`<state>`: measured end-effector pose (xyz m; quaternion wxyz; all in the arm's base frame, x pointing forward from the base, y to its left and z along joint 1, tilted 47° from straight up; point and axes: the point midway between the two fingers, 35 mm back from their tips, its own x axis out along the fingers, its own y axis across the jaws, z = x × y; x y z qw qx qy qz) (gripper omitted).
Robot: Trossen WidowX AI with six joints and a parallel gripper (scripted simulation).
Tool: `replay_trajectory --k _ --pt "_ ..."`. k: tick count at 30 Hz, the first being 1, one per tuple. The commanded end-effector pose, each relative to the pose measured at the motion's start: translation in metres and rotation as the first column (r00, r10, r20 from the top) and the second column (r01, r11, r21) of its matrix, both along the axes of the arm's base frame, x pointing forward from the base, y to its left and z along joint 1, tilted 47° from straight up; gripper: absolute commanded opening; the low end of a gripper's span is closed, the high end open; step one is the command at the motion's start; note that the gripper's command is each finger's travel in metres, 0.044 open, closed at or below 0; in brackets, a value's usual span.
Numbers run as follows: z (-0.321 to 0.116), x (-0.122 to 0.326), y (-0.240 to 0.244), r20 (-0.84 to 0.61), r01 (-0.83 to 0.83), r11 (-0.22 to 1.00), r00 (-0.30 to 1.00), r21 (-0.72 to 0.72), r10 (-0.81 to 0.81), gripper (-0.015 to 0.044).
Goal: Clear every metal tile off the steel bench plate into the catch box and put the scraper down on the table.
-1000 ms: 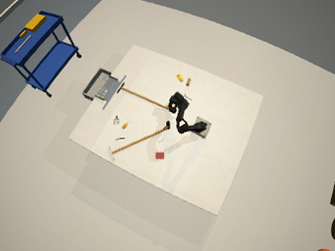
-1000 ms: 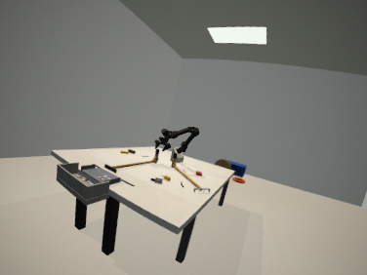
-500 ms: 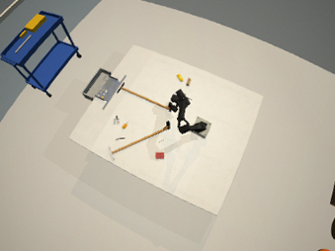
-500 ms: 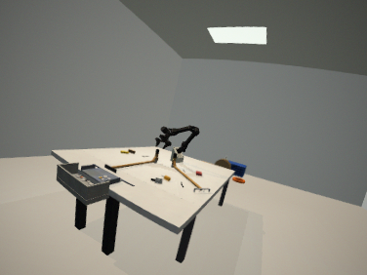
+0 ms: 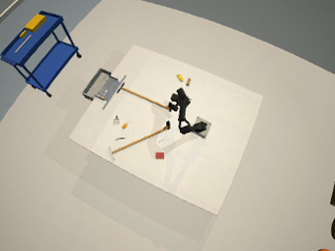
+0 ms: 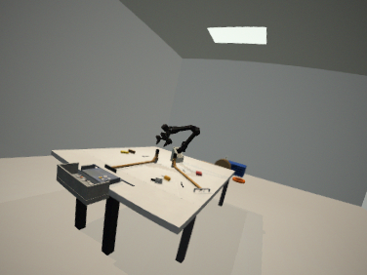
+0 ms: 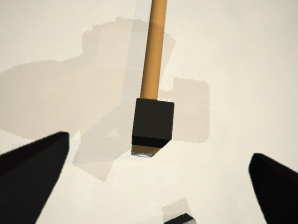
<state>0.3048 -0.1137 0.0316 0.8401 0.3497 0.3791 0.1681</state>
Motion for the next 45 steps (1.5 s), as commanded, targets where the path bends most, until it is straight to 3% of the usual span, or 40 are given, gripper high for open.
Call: replay_trajectory --k 1,45 --pt "-0.008 -0.001 0.010 -0.004 -0.001 1.000 1.000 0.009 0.001 0.0440" --pt "-0.050 0.035 0.053 -0.007 -0.004 1.000 1.000 0.006 0.004 0.0440"
